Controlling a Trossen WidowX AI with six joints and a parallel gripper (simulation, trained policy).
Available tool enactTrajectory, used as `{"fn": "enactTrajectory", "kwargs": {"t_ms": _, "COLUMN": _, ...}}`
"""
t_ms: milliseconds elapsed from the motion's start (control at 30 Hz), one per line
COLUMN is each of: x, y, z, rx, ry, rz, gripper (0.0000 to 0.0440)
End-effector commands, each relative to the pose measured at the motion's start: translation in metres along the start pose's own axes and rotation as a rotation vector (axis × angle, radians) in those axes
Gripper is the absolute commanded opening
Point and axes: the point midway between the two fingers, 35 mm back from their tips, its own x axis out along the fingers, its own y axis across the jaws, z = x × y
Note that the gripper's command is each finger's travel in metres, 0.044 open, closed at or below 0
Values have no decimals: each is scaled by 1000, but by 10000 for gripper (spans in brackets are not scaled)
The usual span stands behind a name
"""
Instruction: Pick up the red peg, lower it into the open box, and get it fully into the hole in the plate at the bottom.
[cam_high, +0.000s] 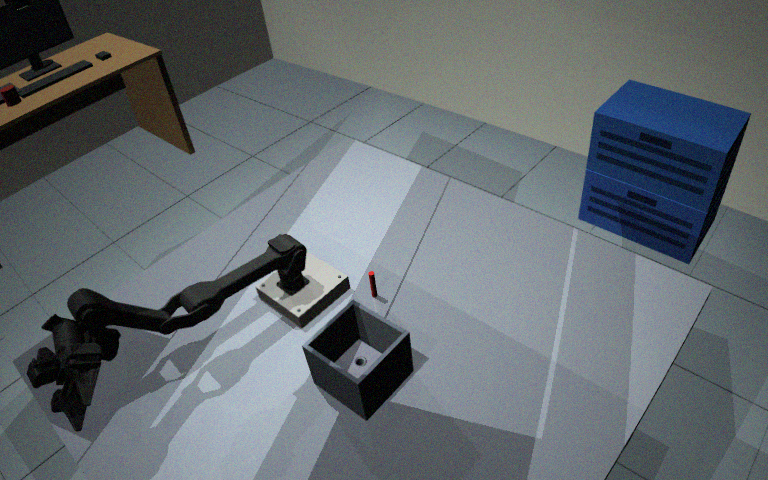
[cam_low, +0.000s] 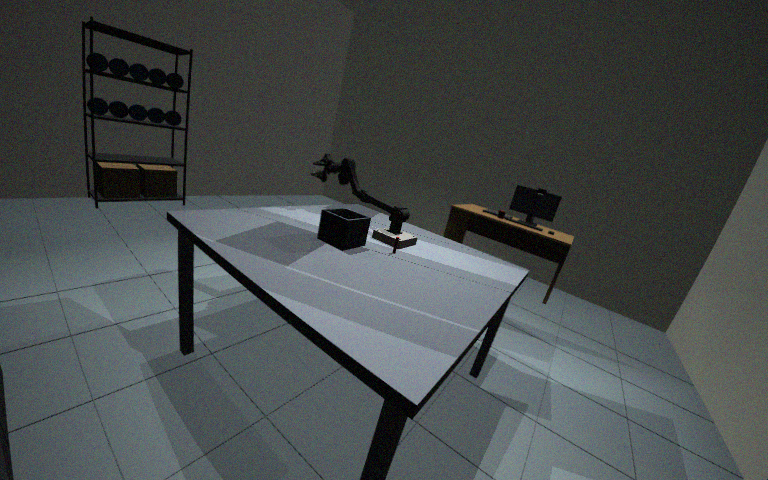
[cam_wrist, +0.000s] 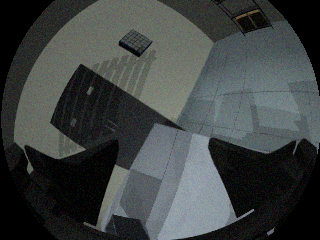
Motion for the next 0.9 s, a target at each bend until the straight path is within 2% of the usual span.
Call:
{"fn": "enactTrajectory", "kwargs": {"t_ms": 0, "x": -3, "y": -5, "z": 3, "rx": -2, "ry": -16, "rz": -18, "gripper": 422}}
{"fn": "enactTrajectory", "kwargs": {"t_ms": 67, "x": -11, "y": -17, "z": 11, "rx": 11, "ry": -58, "rz": -59, "gripper": 440}}
{"fn": "enactTrajectory", "kwargs": {"t_ms": 433, "x": -88, "y": -61, "z": 65, "rx": 173, "ry": -370, "rz": -217, "gripper": 440}}
{"fn": "enactTrajectory", "kwargs": {"t_ms": 867, "x": -204, "y": -55, "z": 124, "rx": 254, "ry": -789, "rz": -214, "gripper": 440}}
